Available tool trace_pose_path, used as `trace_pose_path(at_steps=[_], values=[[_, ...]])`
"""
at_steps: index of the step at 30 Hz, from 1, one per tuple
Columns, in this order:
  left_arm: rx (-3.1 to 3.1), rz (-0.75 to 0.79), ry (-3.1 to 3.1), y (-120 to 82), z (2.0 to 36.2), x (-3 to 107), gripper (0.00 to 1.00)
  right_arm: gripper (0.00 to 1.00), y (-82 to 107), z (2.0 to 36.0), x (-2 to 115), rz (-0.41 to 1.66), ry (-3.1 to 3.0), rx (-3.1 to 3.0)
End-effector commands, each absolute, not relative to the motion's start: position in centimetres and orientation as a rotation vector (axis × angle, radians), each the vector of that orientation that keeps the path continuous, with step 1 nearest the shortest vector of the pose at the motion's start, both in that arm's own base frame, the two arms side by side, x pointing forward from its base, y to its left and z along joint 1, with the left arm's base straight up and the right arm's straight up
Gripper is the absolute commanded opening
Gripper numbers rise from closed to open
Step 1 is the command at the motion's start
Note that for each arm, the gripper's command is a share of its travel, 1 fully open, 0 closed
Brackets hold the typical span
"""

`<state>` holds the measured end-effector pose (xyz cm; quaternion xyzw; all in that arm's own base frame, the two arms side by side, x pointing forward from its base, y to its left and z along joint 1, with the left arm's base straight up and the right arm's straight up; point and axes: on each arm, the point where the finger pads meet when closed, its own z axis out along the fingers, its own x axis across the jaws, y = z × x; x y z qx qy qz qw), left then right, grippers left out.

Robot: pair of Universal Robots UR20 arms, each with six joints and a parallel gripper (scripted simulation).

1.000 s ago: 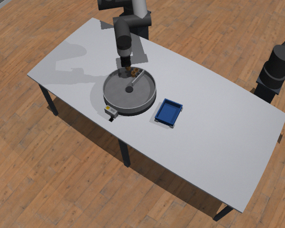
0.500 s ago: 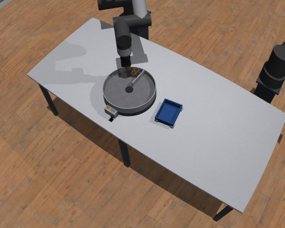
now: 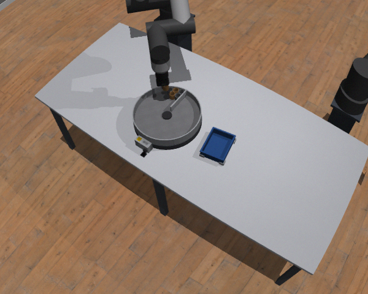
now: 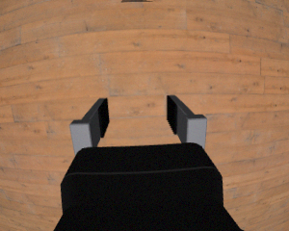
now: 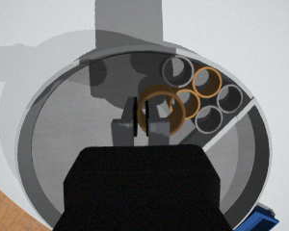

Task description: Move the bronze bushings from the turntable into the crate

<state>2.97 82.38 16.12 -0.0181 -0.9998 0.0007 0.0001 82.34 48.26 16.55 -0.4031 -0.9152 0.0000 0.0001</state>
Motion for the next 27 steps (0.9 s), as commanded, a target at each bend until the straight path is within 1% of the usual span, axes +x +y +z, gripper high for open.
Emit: trace_pose_path(at_steps=[1, 15, 27], values=[[-0.057, 0.000, -3.141, 82.4, 16.2, 3.0, 1.00, 0.00, 48.3, 16.6, 82.4, -0.002, -2.875, -1.266], [-0.057, 0.000, -3.141, 82.4, 16.2, 3.0, 1.00, 0.00, 49.9, 16.6, 82.8, -0.002, -2.875, -1.266], [-0.057, 0.000, -3.141, 82.4, 16.2, 3.0, 1.00, 0.00, 58.8, 16.6, 85.4, -0.002, -2.875, -1.266]])
